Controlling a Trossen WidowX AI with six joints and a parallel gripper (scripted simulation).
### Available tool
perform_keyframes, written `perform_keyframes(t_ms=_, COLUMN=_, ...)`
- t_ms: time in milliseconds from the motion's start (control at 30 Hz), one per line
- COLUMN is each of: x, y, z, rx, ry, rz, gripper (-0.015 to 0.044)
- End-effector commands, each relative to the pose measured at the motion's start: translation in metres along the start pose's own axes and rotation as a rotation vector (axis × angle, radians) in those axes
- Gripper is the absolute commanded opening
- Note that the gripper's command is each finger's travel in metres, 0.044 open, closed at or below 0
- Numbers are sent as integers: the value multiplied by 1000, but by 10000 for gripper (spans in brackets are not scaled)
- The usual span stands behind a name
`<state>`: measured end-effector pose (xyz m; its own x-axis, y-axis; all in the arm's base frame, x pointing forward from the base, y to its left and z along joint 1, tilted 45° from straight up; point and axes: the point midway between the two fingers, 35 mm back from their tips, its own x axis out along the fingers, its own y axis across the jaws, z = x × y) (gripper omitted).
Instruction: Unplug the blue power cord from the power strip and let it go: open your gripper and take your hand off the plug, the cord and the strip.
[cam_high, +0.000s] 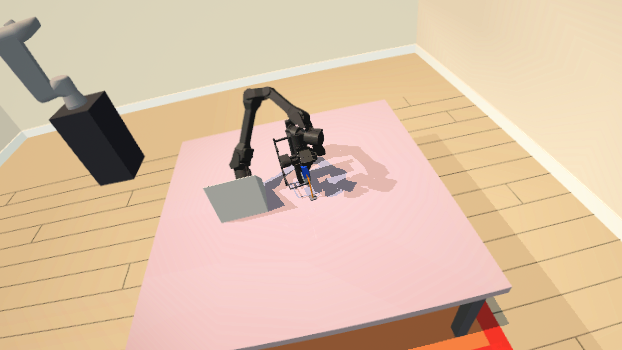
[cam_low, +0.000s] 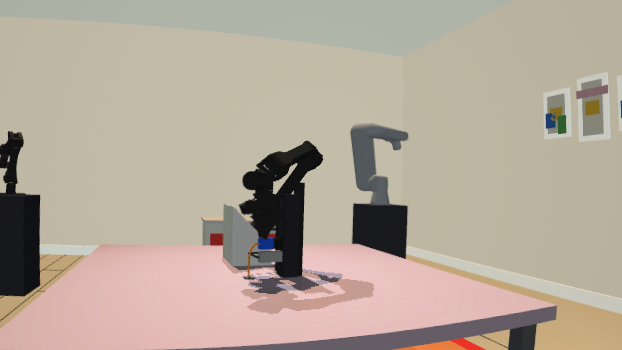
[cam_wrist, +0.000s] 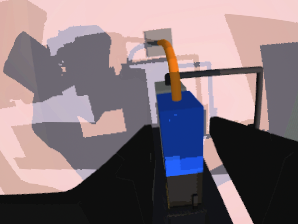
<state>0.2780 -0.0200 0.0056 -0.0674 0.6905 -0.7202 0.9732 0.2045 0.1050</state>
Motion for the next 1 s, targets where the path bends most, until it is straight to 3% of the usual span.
perform_keyframes(t_ms=0, x=5, y=-1, z=-1, rx=5, ry=6, rz=0, gripper=160)
perform_keyframes(t_ms=367, x=12, y=-1, z=-1, rx=4, ry=6, rz=0, gripper=160)
perform_keyframes(t_ms=500, x=10, y=0, z=-1, rx=-1, ry=0, rz=0, gripper=55)
perform_keyframes(t_ms=767, x=10, y=0, z=-1, rx=-1, ry=0, rz=0, gripper=2)
perform_keyframes(t_ms=967, x=10, y=1, z=5, rx=0, ry=0, rz=0, gripper=0)
